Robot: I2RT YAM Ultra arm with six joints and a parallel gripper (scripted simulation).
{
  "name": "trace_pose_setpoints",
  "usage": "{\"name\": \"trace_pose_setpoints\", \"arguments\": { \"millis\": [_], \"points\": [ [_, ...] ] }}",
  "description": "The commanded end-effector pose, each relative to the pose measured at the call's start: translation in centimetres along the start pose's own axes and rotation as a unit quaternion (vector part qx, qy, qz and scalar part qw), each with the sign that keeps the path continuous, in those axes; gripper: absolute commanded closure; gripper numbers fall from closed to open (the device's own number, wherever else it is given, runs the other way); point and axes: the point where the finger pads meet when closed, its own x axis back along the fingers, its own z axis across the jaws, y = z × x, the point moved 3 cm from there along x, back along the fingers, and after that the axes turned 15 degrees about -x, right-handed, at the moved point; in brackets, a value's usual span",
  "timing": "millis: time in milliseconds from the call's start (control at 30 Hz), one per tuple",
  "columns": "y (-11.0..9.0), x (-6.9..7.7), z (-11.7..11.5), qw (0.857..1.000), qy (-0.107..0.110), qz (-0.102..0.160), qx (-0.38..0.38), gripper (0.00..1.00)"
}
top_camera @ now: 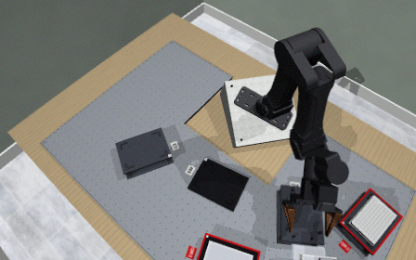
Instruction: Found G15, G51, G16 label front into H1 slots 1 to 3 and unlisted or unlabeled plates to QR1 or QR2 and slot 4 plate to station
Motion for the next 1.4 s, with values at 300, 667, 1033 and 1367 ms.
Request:
{"name": "trace_pose_setpoints", "arguments": {
  "millis": [300, 667, 1033, 1367],
  "points": [
    [-0.3, 1.4, -0.2, 1.0, -0.003, -0.007, -0.003, 0.0],
    [-1.1, 2.8, -0.4, 1.0, -0.003, -0.007, -0.003, 0.0],
    [-2.0, 3.6, -0.6, 1.0, -0.003, -0.006, -0.003, 1.0],
    [-2.0, 3.6, -0.6, 1.0, -0.003, -0.006, -0.003, 1.0]
  ]
}}
